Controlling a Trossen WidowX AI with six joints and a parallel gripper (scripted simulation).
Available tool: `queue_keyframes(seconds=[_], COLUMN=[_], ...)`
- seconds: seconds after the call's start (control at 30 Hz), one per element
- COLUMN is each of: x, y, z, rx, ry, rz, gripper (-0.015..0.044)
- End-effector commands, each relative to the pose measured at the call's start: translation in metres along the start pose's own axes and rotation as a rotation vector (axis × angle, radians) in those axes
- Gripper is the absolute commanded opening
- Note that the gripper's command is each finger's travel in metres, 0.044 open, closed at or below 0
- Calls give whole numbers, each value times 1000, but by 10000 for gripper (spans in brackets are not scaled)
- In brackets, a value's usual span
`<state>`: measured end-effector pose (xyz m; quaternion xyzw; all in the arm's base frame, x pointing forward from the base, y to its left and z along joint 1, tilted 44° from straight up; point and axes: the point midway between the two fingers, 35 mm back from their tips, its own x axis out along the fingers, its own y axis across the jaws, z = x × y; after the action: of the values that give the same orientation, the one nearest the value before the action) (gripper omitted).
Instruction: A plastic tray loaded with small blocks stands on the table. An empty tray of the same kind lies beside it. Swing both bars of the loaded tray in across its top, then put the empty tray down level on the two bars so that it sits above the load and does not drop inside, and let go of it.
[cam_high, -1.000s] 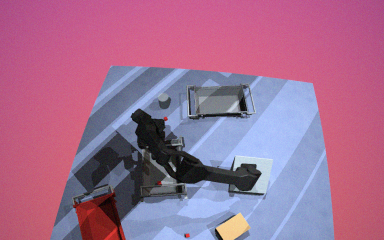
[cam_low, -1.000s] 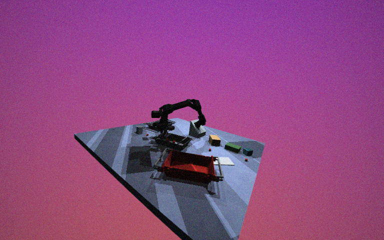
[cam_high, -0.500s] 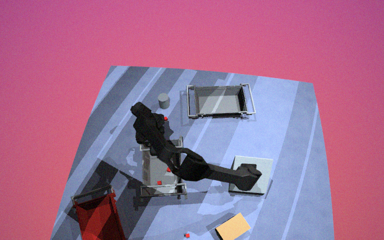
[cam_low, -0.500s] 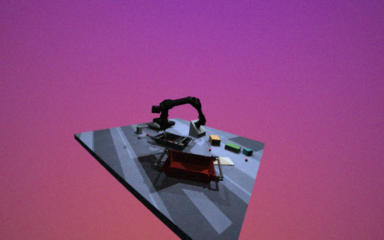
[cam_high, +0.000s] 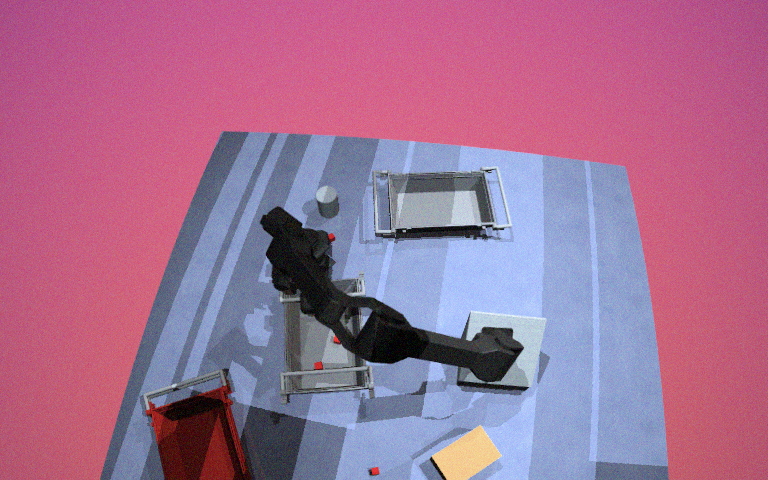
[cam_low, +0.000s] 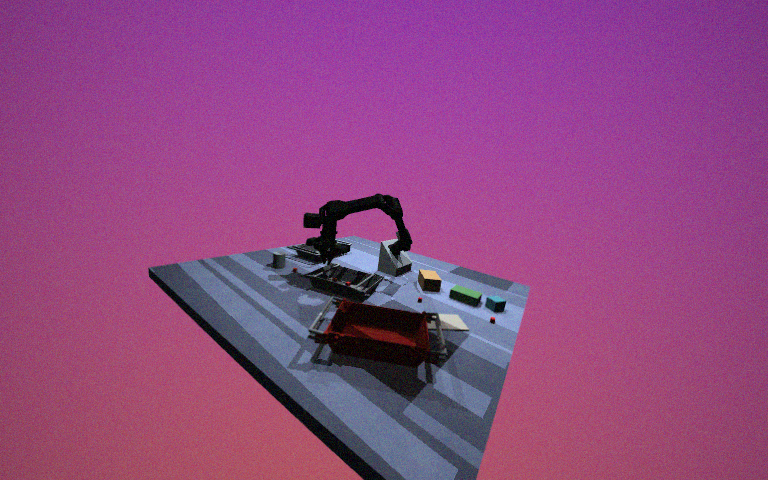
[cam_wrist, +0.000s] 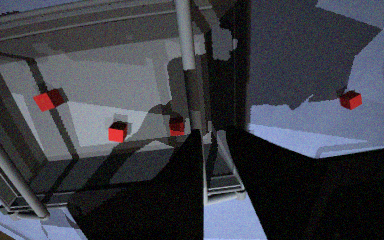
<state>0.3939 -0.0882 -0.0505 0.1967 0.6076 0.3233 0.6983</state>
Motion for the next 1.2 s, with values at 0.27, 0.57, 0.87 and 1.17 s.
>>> queue_keyframes(seconds=[0.27, 0.57, 0.87, 1.17], x=[1, 0, 0, 0], y=[0, 0, 0, 0], z=[0, 0, 0, 0], rx=[5, 0, 0, 0], ry=[1, 0, 0, 0], rz=[2, 0, 0, 0], gripper=[0, 0, 0, 0])
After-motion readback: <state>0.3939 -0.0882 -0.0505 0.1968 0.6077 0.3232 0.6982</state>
